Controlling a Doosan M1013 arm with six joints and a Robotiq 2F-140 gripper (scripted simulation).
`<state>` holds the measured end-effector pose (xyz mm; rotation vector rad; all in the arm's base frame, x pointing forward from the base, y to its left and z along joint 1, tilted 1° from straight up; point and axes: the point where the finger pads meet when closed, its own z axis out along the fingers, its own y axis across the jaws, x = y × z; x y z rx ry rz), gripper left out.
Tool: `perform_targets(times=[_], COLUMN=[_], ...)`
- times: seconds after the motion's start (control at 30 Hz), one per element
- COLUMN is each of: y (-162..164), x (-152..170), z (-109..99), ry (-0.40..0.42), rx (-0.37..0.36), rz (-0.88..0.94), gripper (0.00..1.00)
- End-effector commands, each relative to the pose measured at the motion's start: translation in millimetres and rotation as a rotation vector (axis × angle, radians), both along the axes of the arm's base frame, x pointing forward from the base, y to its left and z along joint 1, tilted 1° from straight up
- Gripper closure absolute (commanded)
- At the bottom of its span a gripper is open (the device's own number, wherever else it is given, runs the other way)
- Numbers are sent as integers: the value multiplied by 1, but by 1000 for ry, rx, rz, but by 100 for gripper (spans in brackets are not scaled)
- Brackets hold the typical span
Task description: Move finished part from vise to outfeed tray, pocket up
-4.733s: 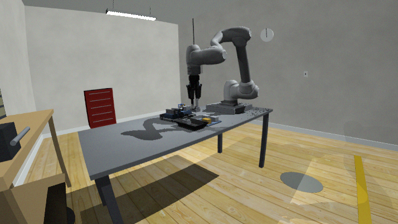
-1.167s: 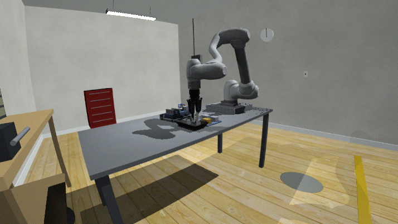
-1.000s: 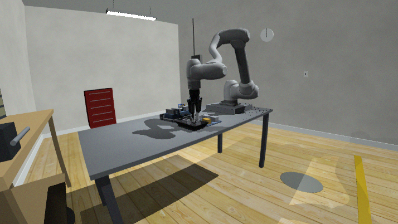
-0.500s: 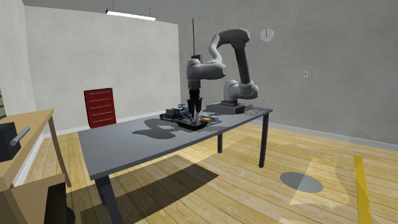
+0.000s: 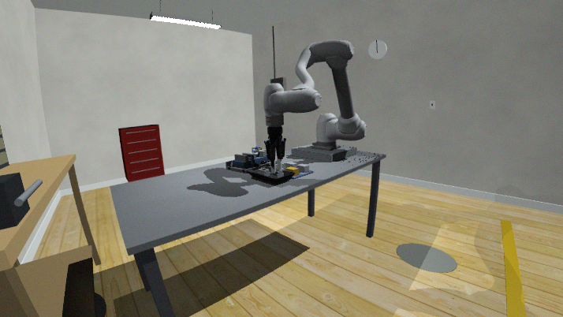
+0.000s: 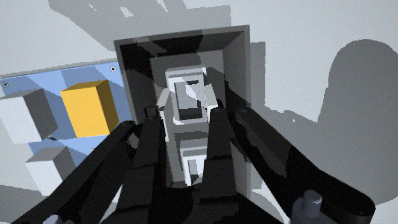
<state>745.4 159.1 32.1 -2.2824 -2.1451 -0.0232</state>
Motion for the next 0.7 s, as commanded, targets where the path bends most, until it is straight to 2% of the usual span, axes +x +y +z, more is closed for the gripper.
perform_targets(times=[0.0,0.67], y=[0,0], x=[0,0], z=[0,-9], ry=[0,0], rx=[0,0], rz=[0,0], gripper=[100,100])
